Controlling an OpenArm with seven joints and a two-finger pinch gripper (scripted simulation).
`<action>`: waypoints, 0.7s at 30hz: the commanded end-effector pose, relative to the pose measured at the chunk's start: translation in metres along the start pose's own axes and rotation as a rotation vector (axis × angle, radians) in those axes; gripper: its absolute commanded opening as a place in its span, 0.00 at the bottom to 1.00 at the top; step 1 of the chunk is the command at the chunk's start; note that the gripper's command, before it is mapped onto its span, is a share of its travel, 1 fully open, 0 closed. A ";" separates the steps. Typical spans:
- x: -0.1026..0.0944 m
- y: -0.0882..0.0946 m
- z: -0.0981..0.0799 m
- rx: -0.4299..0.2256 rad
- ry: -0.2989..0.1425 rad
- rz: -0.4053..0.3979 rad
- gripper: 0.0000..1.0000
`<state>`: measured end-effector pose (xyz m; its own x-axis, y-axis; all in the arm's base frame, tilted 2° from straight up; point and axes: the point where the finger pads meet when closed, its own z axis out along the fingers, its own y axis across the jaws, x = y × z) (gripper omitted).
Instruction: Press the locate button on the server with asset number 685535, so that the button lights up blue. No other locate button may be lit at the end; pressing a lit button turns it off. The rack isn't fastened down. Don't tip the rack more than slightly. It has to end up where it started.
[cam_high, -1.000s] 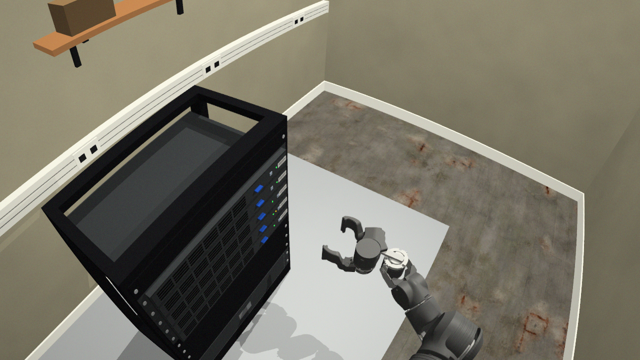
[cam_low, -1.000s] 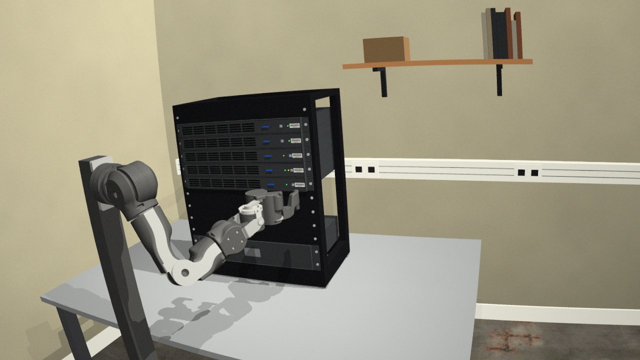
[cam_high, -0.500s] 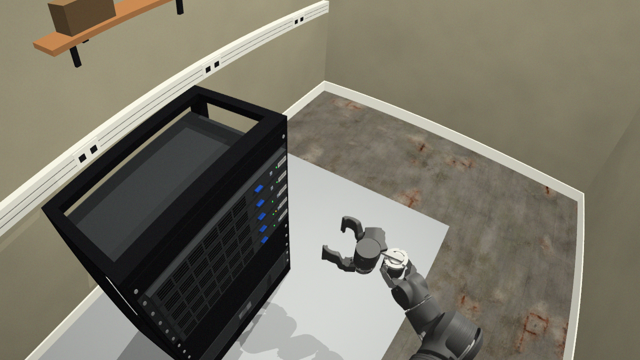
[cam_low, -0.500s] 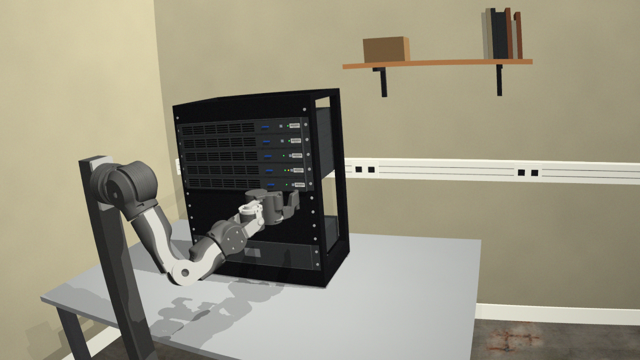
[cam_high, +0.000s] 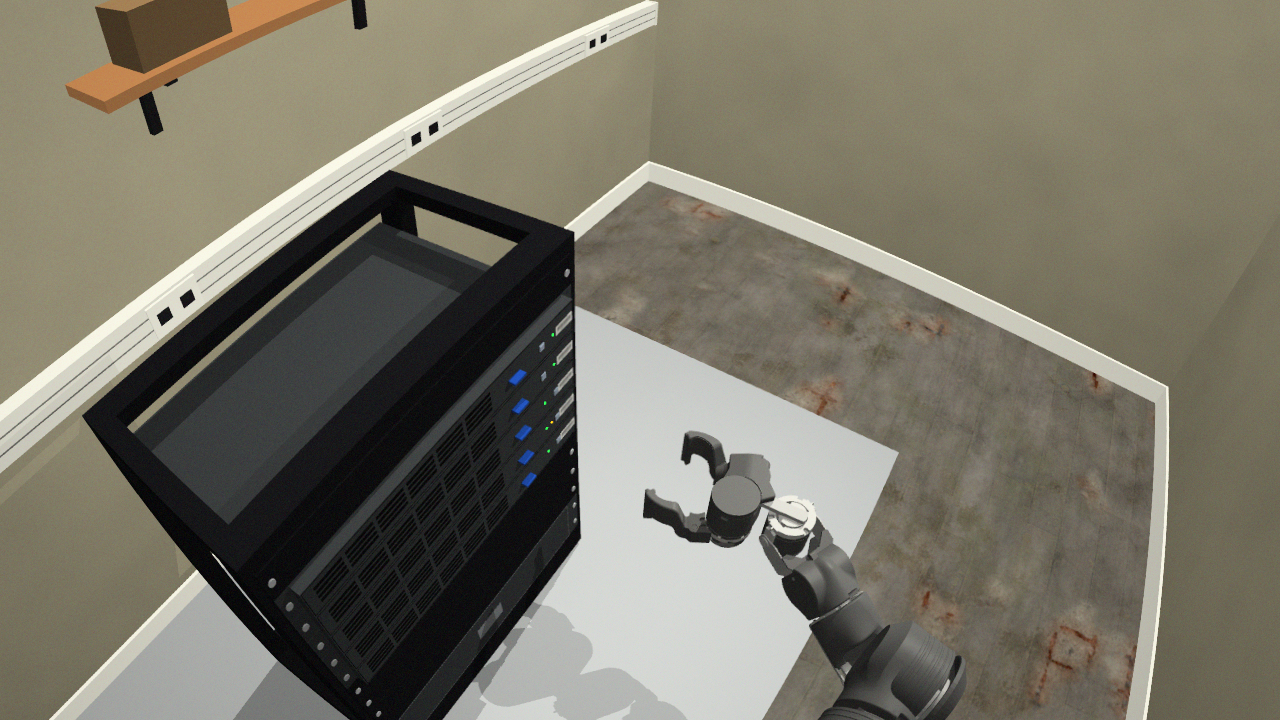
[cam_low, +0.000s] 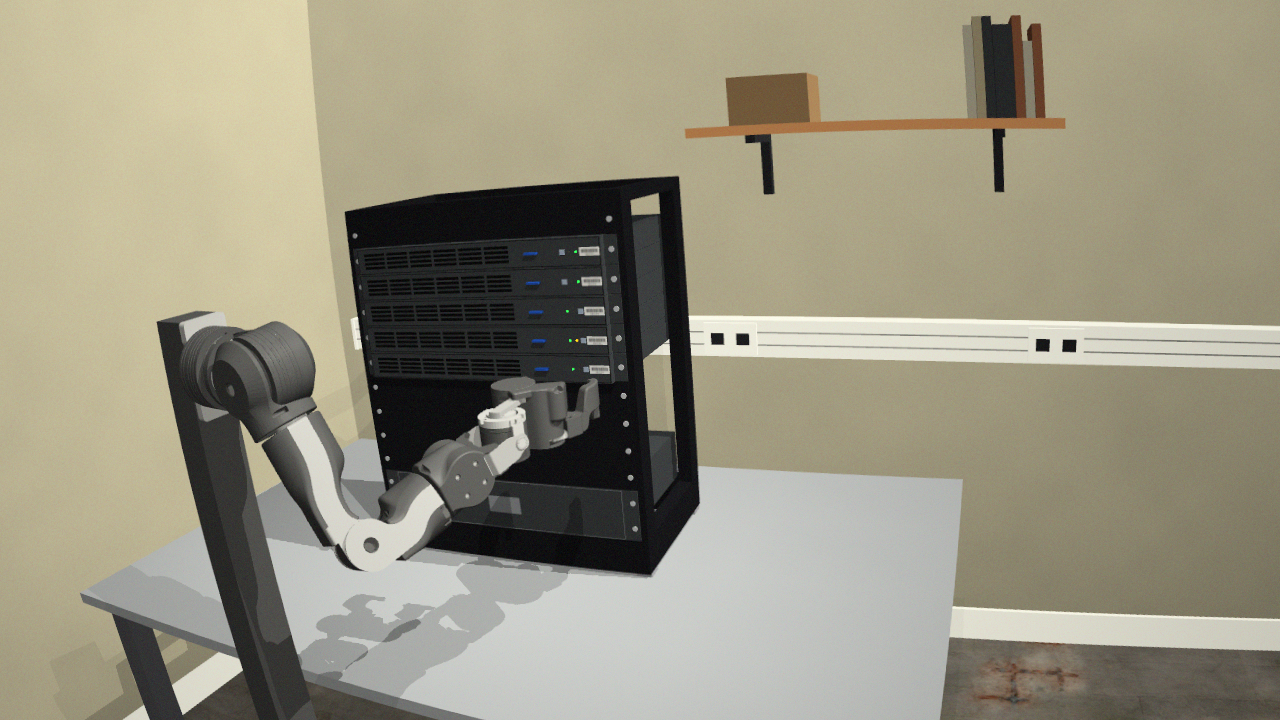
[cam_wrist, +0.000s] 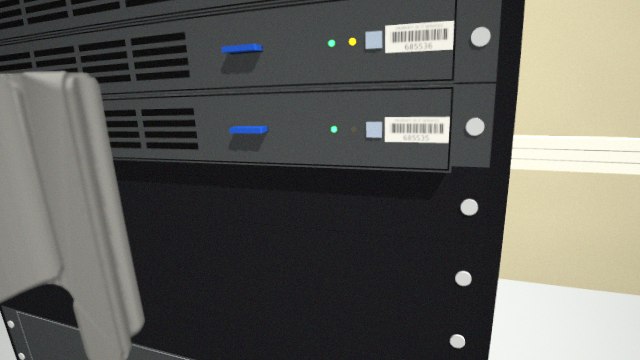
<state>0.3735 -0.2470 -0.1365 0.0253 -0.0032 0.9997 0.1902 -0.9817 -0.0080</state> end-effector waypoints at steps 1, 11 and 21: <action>0.000 0.000 0.000 0.001 0.002 -0.001 0.60; 0.000 0.000 0.005 0.001 0.002 -0.001 0.60; 0.000 0.000 0.017 0.001 0.002 -0.001 0.60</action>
<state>0.3894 -0.2438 -0.1361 0.0247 -0.0035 0.9997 0.1960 -0.9806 -0.0083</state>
